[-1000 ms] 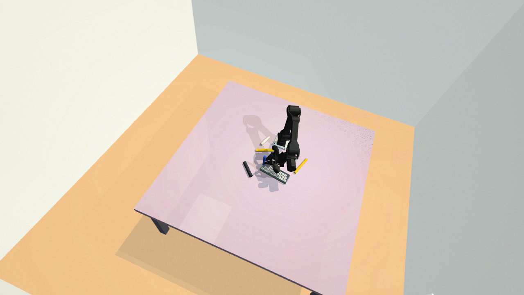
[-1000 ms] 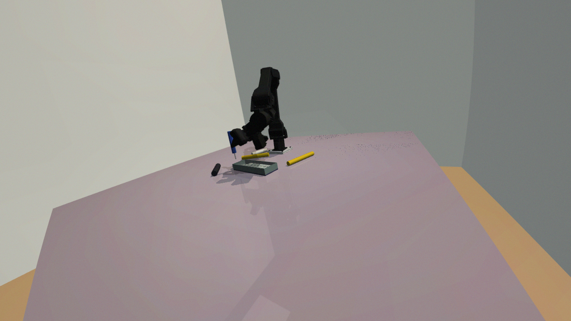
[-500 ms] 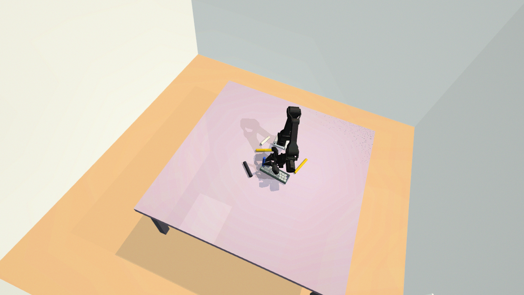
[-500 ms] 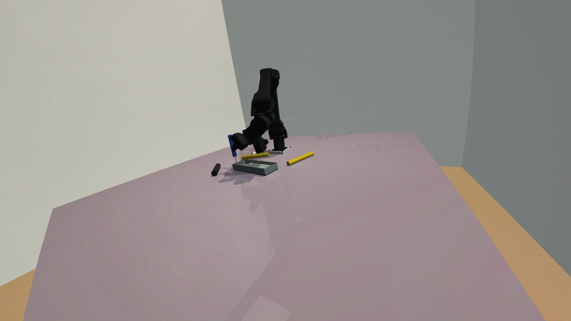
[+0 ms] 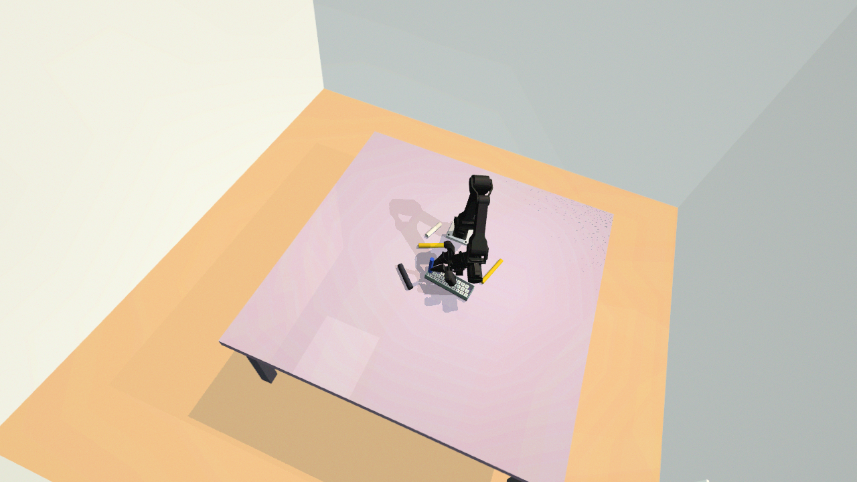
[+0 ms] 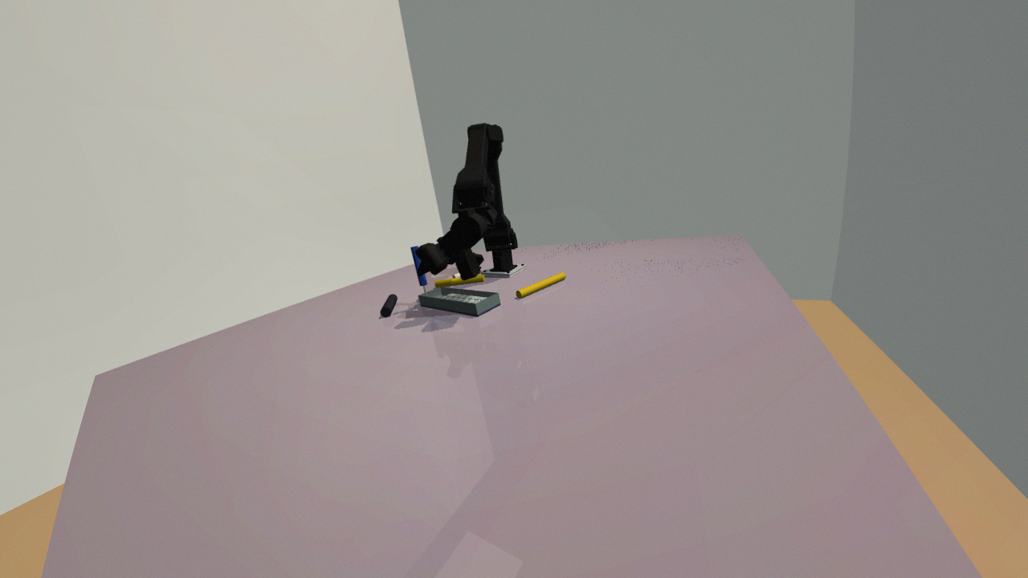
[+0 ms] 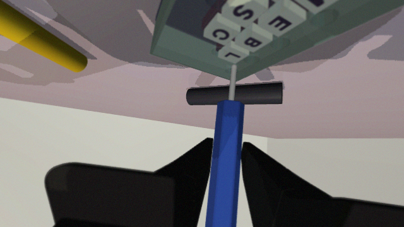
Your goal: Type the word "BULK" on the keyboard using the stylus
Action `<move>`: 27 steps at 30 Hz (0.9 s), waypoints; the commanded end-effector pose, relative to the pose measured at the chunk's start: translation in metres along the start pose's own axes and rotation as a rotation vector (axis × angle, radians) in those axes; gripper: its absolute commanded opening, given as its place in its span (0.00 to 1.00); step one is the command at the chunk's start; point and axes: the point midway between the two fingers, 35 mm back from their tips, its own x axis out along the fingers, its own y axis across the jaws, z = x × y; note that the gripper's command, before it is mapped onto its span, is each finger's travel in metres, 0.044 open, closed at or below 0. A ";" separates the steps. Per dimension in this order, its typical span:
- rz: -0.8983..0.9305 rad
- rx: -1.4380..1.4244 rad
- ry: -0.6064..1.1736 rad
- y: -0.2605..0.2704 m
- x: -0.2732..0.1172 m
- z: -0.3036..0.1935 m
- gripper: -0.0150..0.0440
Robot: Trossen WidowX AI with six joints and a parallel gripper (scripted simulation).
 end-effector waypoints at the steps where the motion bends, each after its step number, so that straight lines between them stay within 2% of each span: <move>1: 0.001 -0.004 0.004 0.001 0.001 0.002 0.39; 27: 0.001 -0.004 0.004 0.001 0.005 0.008 0.39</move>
